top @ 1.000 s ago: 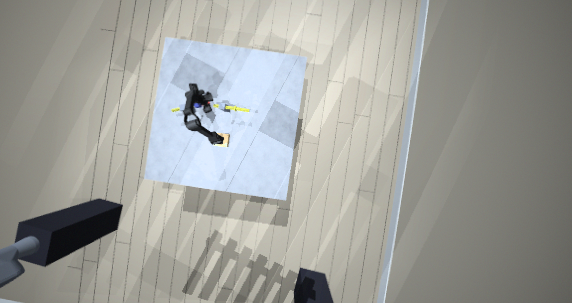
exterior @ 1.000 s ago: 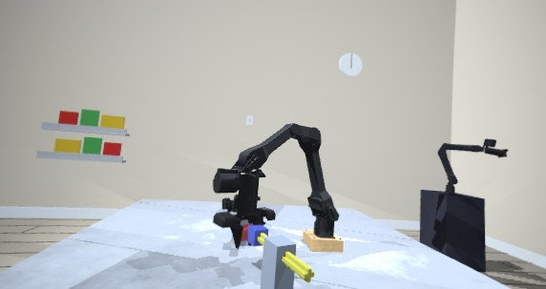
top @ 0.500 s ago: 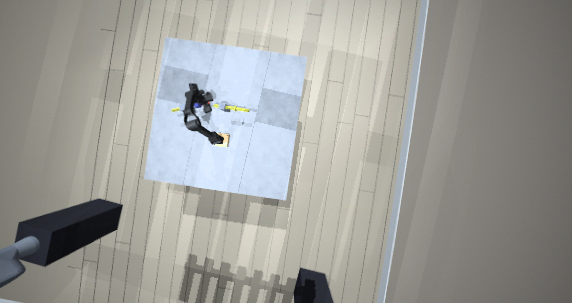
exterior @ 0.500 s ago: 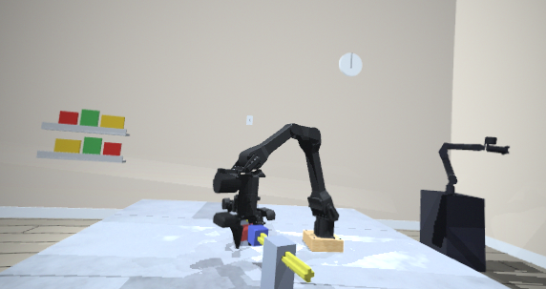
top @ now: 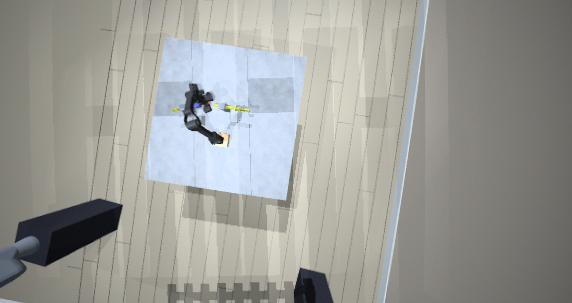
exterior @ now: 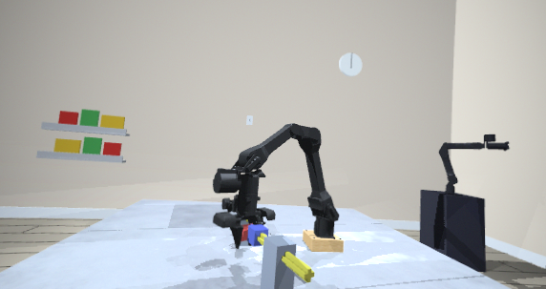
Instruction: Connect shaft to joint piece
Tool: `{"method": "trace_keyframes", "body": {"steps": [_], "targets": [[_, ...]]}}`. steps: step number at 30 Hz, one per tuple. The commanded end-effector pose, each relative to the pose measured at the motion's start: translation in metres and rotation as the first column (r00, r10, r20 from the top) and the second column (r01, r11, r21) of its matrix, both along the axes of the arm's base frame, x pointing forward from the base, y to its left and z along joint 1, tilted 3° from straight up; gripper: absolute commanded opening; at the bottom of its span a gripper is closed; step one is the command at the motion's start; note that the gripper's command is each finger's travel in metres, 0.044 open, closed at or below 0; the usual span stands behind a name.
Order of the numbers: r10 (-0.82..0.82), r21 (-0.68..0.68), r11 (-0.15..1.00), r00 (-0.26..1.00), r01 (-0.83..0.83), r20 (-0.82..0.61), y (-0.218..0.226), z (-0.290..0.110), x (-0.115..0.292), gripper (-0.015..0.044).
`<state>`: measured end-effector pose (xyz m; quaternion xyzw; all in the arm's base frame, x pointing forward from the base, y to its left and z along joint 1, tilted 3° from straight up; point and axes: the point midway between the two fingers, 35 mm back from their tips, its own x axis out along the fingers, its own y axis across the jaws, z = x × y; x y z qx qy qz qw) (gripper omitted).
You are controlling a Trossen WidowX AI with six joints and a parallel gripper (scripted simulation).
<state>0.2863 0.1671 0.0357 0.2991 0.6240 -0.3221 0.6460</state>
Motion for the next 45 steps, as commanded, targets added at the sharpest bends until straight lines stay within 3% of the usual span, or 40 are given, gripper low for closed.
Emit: {"method": "trace_keyframes", "body": {"steps": [1,37,39,44,45], "targets": [[-0.005,0.000,1.000,1.000,0.005,0.000,0.0001,-0.0003,-0.0001,0.0182],[-0.005,0.000,1.000,1.000,0.005,0.000,0.0001,-0.0003,-0.0001,0.0182],[0.000,0.000,1.000,1.000,0.000,0.000,0.0000,0.0000,0.0000,0.0147],[0.000,0.000,1.000,1.000,0.000,0.000,0.0000,0.0000,0.0000,0.0147],[0.000,0.000,1.000,1.000,0.000,0.000,0.0000,0.0000,0.0000,0.0121]]}}
